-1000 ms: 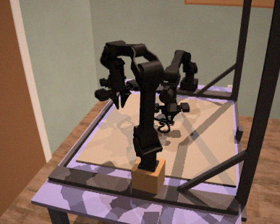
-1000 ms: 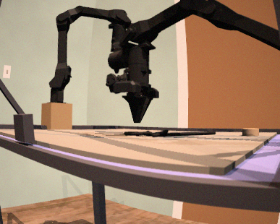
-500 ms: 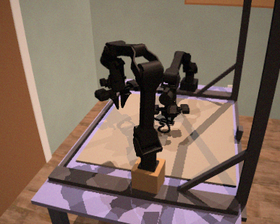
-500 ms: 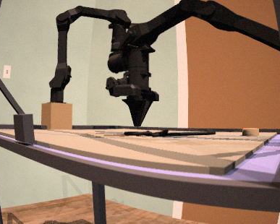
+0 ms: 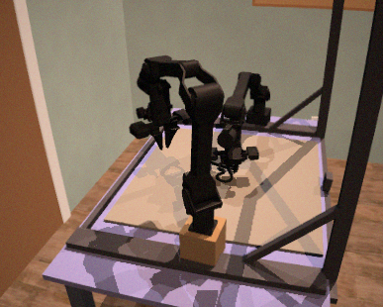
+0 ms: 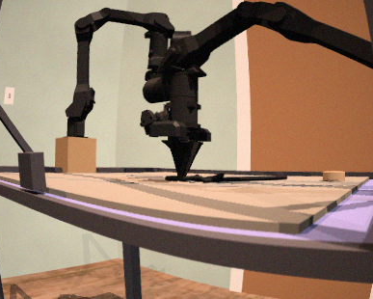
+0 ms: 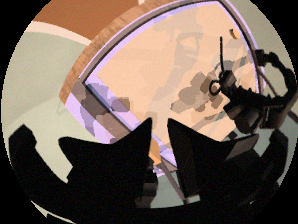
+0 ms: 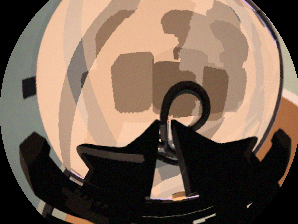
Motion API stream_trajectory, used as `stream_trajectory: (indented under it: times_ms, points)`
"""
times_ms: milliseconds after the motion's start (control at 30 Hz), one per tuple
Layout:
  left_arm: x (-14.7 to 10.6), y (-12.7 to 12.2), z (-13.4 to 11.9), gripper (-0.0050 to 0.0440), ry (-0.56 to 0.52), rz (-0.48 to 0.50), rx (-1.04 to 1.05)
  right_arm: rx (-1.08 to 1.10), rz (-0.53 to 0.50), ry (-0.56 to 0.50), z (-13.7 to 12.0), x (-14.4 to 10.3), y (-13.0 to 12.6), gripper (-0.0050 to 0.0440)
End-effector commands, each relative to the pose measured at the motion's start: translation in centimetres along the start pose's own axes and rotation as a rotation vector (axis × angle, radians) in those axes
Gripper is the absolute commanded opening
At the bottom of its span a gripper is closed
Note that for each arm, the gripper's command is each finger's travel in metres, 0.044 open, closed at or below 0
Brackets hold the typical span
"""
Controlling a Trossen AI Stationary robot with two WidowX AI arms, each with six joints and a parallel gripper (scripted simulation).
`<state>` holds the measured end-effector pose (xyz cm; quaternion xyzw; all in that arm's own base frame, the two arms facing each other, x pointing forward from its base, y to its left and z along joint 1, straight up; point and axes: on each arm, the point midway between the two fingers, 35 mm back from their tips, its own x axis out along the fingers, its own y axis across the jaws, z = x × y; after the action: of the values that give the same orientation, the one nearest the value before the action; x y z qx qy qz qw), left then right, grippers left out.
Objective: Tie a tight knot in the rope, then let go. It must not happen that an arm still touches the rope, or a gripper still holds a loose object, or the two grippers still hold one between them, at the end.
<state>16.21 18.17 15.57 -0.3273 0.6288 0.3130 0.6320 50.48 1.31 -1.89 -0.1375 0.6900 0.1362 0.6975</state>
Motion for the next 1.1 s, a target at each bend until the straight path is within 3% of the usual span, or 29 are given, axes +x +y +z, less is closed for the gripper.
stream_trajectory:
  times_ms: [0, 333, 400, 1067]
  points:
    - [-0.46, -0.03, 0.04, 0.0085, -0.018, -0.003, 0.004, -0.002, -0.009, -0.023, 0.31, -0.68, -0.09, 0.0065]
    - [-0.46, -0.03, 0.04, 0.0085, -0.018, -0.003, 0.004, -0.002, -0.009, -0.023, 0.31, -0.50, -0.09, 0.0065]
    - [-0.46, -0.03, 0.04, 0.0085, -0.018, -0.003, 0.004, -0.002, -0.009, -0.023, 0.31, -0.50, -0.09, 0.0035]
    - [-0.46, -0.03, 0.04, 0.0085, -0.018, -0.003, 0.004, -0.002, -0.009, -0.023, 0.31, -0.50, -0.09, 0.0035]
